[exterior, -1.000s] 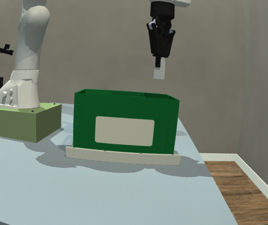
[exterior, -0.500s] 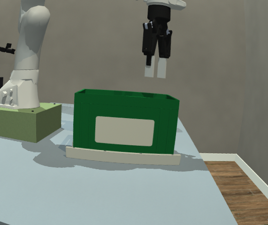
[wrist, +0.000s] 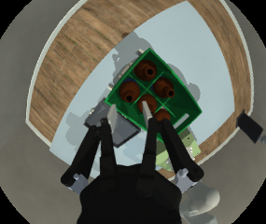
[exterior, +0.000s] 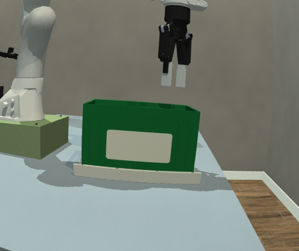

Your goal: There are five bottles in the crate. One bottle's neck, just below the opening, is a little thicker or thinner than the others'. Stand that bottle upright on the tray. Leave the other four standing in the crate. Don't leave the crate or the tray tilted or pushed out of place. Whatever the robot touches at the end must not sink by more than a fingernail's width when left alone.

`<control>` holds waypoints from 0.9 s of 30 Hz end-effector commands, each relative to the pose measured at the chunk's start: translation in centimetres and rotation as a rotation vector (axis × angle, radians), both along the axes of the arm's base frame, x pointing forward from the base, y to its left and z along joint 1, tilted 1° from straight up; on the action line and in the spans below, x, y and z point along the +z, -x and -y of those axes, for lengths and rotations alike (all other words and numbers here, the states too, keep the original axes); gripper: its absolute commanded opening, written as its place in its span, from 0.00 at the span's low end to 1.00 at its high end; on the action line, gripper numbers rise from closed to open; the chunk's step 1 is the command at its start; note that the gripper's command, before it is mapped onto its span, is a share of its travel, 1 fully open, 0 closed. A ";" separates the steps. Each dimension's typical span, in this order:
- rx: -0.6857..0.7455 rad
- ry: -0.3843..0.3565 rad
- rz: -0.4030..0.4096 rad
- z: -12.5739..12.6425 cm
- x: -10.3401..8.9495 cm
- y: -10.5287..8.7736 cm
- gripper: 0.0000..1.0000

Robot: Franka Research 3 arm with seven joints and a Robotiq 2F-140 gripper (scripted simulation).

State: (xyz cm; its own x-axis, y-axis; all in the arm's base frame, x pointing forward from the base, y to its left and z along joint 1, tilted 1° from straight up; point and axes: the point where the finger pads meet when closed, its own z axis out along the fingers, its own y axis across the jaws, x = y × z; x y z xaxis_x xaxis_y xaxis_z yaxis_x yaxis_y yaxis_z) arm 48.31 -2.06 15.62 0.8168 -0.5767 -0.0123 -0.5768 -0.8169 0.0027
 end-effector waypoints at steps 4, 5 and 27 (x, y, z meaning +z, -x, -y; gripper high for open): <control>-0.015 0.003 0.003 0.0 0.0 0.0 0.44; -0.015 0.003 0.003 0.0 0.0 0.0 0.44; -0.015 0.002 0.002 0.0 -0.5 0.0 0.44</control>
State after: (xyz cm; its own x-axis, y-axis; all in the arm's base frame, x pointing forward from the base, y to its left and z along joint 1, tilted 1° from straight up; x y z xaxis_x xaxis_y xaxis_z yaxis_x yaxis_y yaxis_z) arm 48.30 -2.08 15.35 0.8123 -0.5831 -0.0102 -0.5831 -0.8124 0.0045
